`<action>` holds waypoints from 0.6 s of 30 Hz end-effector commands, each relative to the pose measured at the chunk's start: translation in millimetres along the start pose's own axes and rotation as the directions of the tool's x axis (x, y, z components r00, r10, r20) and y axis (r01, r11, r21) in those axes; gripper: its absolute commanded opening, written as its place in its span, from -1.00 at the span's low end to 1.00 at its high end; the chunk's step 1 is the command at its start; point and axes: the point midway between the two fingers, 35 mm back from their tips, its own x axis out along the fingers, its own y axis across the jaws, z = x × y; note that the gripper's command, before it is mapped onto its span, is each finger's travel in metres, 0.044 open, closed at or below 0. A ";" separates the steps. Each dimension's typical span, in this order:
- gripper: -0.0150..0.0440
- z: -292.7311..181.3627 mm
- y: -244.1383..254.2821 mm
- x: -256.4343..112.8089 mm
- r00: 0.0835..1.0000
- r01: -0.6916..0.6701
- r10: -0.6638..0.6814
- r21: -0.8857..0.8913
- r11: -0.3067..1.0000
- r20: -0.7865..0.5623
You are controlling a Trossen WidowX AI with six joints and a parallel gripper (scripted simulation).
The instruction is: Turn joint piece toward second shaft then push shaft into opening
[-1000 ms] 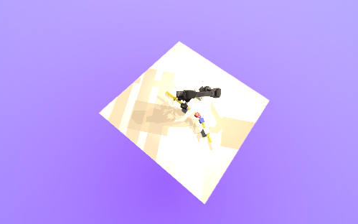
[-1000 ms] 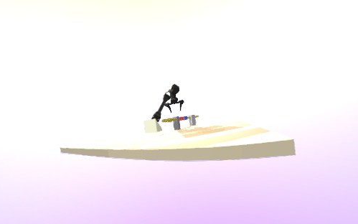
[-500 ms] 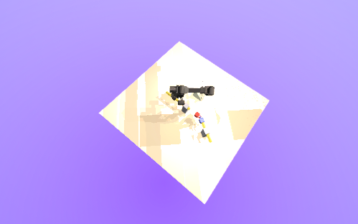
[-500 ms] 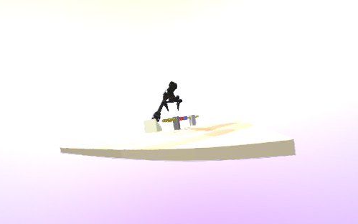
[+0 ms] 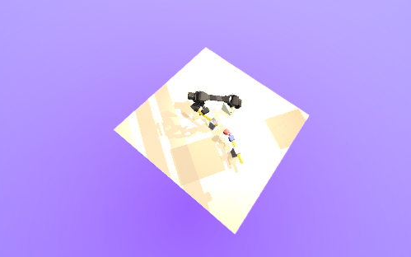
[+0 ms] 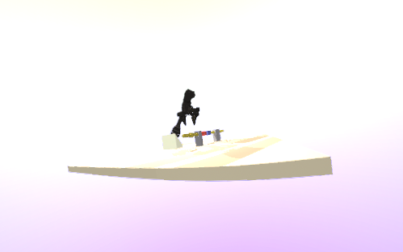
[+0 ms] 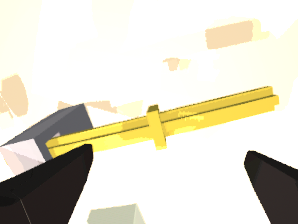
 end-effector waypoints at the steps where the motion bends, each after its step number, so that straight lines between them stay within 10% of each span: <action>1: 1.00 2.0 -18.9 1.4 1.000 0.009 -0.009 -0.121 0.993 -0.001; 18: 1.00 4.4 -47.2 12.0 1.000 0.017 -0.019 -0.156 0.988 -0.013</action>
